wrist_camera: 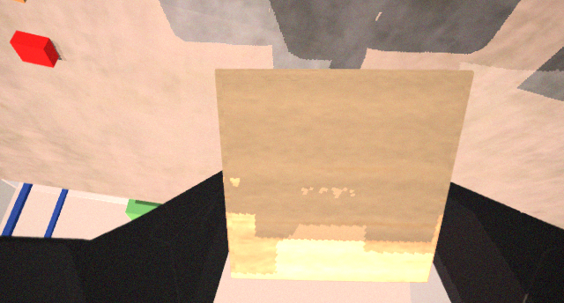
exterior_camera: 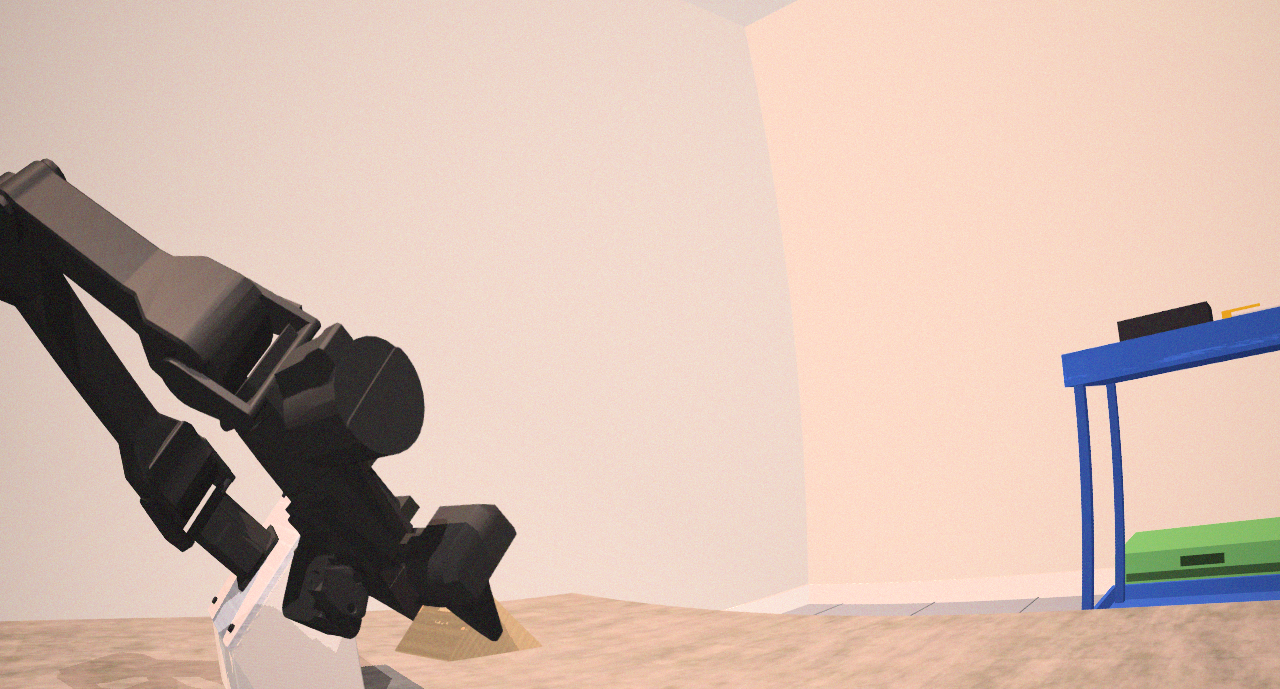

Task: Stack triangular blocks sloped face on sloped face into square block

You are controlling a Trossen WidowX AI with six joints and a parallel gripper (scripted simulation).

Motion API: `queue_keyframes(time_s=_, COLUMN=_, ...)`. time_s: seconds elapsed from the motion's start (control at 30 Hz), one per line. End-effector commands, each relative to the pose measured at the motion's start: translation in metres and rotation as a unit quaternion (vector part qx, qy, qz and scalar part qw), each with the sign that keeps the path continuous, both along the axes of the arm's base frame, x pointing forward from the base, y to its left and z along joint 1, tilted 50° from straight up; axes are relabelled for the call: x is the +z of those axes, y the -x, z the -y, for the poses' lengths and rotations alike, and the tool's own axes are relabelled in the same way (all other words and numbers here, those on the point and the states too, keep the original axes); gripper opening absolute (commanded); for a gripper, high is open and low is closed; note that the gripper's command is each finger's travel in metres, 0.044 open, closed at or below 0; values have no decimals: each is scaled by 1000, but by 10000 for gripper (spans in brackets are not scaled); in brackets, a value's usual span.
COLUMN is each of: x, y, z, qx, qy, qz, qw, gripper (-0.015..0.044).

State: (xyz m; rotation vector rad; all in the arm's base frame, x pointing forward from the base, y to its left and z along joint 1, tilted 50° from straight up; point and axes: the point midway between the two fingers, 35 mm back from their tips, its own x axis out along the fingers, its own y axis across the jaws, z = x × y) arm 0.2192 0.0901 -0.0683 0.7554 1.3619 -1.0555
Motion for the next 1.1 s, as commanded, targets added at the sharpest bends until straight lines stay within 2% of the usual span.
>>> queue_keyframes(time_s=0.0, x=-1, y=-1, z=-3, qx=52, qy=11, qz=-9, qw=999, gripper=0)
queue_keyframes(time_s=0.53, x=-7, y=4, z=-5, qx=297, qy=70, qz=-79, qw=949, gripper=0)
queue_keyframes(time_s=1.07, x=-9, y=6, z=-9, qx=517, qy=120, qz=-169, qw=830, gripper=0)
